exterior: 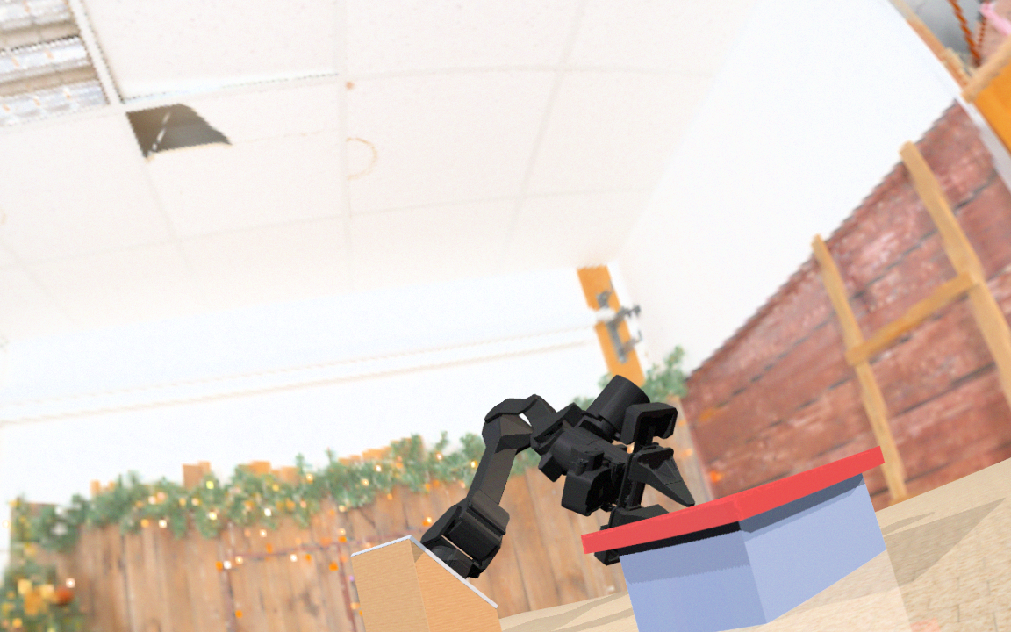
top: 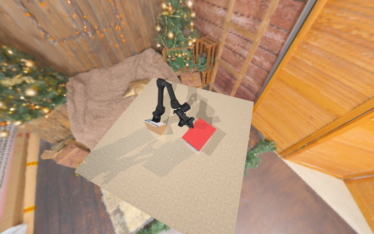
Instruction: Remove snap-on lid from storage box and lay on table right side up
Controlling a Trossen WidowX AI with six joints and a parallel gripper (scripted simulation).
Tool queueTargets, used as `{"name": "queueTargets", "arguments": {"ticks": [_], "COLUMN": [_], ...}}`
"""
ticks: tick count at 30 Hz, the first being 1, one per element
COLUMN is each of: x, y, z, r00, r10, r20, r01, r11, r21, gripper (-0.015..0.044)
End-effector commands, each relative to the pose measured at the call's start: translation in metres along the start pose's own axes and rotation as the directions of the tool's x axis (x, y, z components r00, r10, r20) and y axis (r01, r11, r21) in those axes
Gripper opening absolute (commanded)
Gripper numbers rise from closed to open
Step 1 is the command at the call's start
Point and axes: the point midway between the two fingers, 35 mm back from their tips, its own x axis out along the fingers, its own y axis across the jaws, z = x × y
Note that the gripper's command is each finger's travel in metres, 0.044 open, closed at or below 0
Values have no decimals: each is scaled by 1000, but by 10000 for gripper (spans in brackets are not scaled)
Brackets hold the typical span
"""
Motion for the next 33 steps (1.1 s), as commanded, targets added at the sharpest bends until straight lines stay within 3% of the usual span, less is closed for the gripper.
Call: {"name": "queueTargets", "arguments": {"ticks": [1,33], "x": [-2,-1], "y": [2,5], "z": [0,0], "r00": [1000,1000], "r10": [4,6], "r20": [0,1], "r01": [-4,-6], "r11": [1000,1000], "r21": [-2,-1], "gripper": [0,0]}}
